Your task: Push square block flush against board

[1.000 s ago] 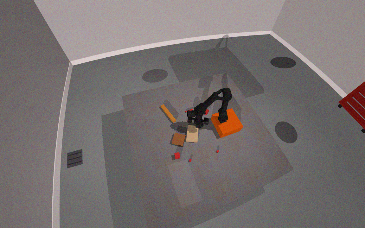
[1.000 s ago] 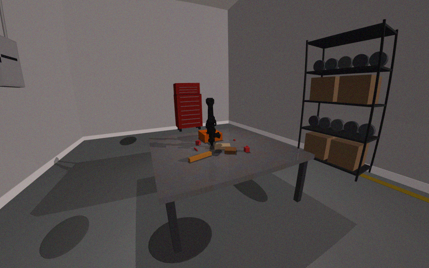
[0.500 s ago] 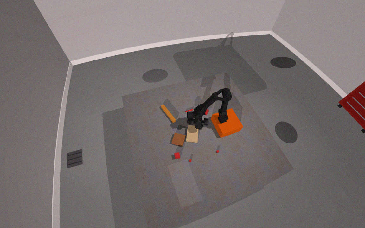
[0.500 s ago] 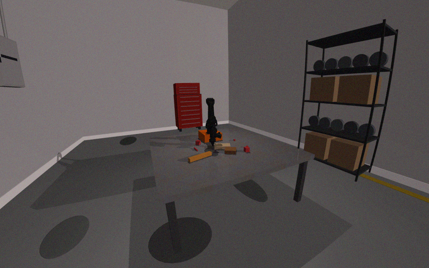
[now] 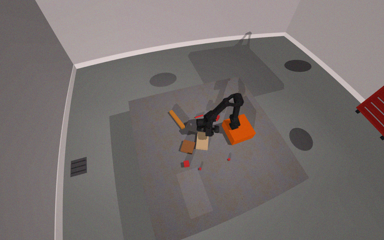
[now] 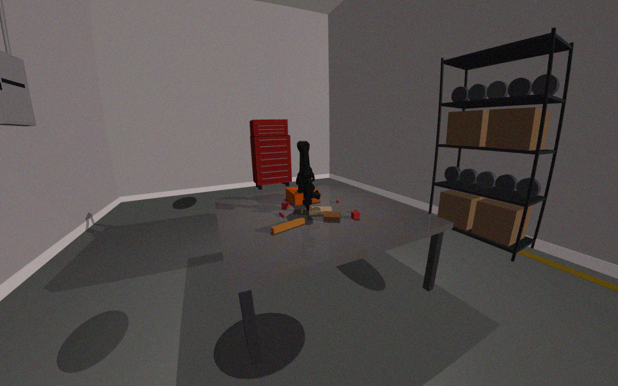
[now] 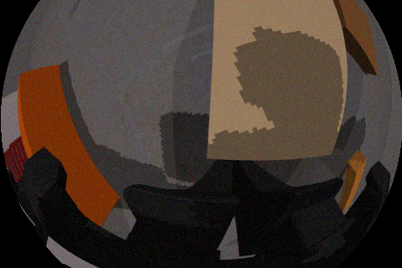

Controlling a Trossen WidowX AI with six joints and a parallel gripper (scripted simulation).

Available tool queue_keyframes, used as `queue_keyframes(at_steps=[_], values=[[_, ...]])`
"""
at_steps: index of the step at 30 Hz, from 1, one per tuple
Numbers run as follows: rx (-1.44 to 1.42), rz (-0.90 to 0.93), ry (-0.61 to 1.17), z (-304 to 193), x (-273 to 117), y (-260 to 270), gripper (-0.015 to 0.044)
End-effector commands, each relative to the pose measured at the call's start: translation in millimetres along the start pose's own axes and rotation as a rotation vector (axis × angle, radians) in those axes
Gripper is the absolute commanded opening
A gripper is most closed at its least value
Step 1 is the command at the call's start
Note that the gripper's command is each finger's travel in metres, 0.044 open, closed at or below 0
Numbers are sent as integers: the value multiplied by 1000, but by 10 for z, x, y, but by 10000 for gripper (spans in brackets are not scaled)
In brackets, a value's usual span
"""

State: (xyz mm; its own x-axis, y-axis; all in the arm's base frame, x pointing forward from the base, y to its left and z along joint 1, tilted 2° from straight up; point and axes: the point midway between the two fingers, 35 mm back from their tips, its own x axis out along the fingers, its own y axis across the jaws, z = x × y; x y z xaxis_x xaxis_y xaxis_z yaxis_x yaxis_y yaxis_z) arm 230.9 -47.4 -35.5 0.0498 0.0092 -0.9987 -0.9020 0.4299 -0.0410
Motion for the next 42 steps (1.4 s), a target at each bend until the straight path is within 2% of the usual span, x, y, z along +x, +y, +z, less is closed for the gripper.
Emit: queue_keyframes(at_steps=[1, 9, 36, 38, 42], values=[[0, -1, -3, 40, 0, -3, 0], [0, -1, -3, 39, 0, -8, 0], [0, -1, 0, -404, 2, -7, 0], [4, -1, 4, -371, -87, -21, 0], [0, -1, 0, -373, -531, -12, 0]])
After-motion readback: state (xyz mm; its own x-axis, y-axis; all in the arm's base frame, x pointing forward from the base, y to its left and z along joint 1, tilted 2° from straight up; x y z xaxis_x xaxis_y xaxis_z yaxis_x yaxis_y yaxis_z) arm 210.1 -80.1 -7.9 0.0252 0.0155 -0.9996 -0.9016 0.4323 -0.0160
